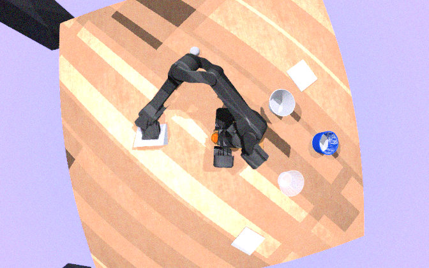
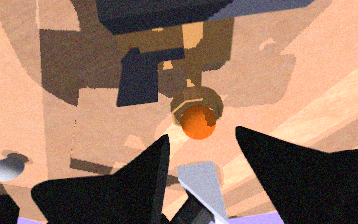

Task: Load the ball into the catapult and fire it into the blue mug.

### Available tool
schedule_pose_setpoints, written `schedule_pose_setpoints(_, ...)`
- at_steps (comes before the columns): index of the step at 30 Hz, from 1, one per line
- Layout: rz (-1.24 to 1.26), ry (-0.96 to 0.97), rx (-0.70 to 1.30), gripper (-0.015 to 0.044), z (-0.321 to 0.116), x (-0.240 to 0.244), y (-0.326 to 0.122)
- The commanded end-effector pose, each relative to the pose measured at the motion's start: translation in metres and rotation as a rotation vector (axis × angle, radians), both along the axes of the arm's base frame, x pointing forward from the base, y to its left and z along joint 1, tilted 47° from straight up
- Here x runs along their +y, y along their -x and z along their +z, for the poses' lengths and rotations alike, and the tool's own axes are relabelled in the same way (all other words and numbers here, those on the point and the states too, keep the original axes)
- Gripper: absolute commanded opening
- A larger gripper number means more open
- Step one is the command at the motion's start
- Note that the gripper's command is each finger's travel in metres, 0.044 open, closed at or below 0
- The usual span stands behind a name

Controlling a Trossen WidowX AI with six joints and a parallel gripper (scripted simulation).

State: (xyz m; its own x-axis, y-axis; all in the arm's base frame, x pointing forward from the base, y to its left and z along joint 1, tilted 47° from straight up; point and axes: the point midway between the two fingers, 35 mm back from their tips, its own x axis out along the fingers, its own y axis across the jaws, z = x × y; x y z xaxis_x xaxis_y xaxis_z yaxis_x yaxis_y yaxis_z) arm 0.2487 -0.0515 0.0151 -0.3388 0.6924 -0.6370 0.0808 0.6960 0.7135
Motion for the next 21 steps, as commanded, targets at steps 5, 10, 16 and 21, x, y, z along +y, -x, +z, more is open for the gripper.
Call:
schedule_pose_setpoints(5,-0.12,0.15,-0.133,0.044,0.061,-0.062,0.003)
schedule_pose_setpoints(10,-0.142,0.161,-0.15,0.044,0.059,-0.065,-0.005)
schedule_pose_setpoints(16,-0.262,0.232,-0.288,0.044,0.052,-0.092,-0.069)
schedule_pose_setpoints(21,-0.369,0.268,-0.415,0.044,0.053,-0.113,-0.127)
